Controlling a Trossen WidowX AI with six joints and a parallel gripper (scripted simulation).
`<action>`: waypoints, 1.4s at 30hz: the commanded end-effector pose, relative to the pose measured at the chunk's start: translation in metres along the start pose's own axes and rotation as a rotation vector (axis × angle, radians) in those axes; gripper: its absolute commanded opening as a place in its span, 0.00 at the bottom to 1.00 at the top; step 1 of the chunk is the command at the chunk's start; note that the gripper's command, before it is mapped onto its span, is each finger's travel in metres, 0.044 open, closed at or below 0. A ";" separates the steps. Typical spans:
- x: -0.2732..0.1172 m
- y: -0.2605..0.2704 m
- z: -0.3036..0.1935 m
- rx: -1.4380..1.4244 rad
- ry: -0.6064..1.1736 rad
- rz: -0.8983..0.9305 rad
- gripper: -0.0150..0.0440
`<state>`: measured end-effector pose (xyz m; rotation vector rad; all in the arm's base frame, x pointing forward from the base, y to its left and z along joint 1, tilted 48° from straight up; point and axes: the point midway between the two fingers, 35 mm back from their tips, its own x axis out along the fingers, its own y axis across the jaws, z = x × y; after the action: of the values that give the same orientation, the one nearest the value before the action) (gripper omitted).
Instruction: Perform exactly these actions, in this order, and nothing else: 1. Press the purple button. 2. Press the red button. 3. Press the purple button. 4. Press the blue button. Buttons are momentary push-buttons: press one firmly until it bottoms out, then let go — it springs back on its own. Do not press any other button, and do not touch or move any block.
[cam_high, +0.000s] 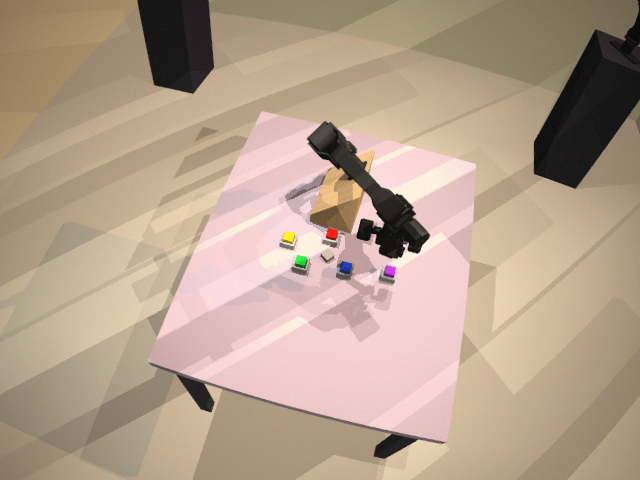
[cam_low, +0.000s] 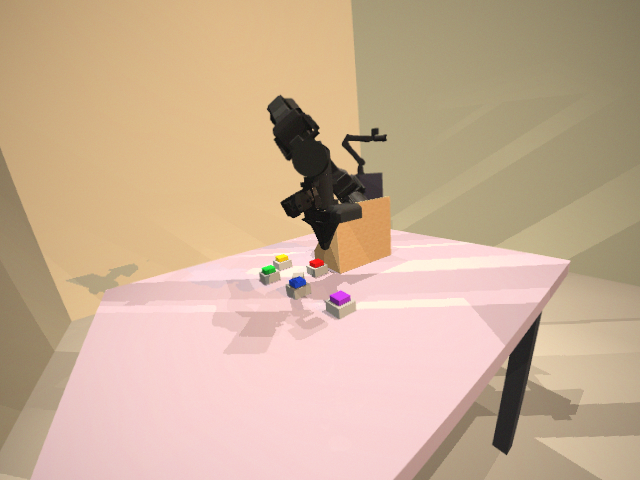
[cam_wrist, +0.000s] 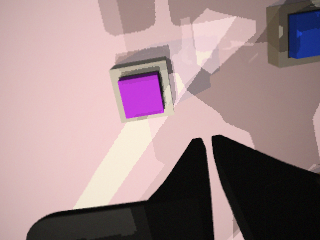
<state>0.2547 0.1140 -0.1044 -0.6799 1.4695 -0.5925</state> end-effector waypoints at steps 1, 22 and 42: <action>0.010 0.038 0.000 0.004 0.004 -0.003 0.29; 0.079 0.037 0.000 0.004 0.004 -0.006 0.29; 0.105 0.036 0.000 0.005 0.004 -0.008 0.29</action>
<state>0.2573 0.0666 -0.2014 -0.6737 1.4644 -0.6014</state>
